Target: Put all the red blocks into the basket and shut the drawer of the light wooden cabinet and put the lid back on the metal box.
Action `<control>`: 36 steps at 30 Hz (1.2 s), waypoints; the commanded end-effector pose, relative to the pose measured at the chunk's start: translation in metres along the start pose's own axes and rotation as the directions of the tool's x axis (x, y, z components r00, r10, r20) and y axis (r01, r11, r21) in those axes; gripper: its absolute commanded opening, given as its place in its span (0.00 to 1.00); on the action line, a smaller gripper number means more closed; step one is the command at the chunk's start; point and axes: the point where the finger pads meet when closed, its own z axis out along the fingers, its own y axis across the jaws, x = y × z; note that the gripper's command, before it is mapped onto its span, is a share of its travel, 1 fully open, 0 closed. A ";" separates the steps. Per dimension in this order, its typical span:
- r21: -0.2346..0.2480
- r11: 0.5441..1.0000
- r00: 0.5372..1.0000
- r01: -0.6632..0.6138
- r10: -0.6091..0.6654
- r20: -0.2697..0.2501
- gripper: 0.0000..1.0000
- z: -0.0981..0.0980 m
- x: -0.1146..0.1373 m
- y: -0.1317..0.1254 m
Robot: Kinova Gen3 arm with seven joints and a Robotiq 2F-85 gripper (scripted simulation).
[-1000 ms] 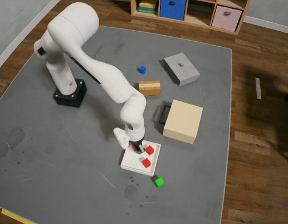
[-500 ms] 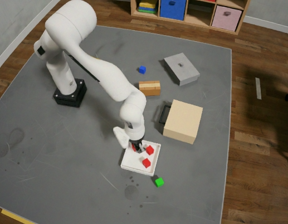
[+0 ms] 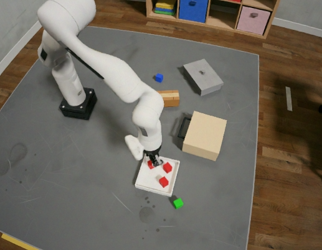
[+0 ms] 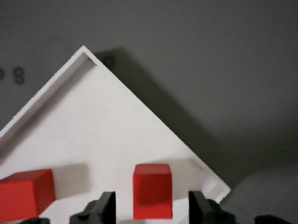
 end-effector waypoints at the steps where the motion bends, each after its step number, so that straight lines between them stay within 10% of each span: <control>1: 0.001 1.000 1.000 0.000 0.000 0.001 0.51 -0.020 0.000 -0.001; 21: 0.001 1.000 1.000 0.000 0.000 0.001 0.51 -0.092 0.000 0.000; 36: 0.001 1.000 1.000 0.000 0.000 0.001 0.51 -0.105 0.000 0.000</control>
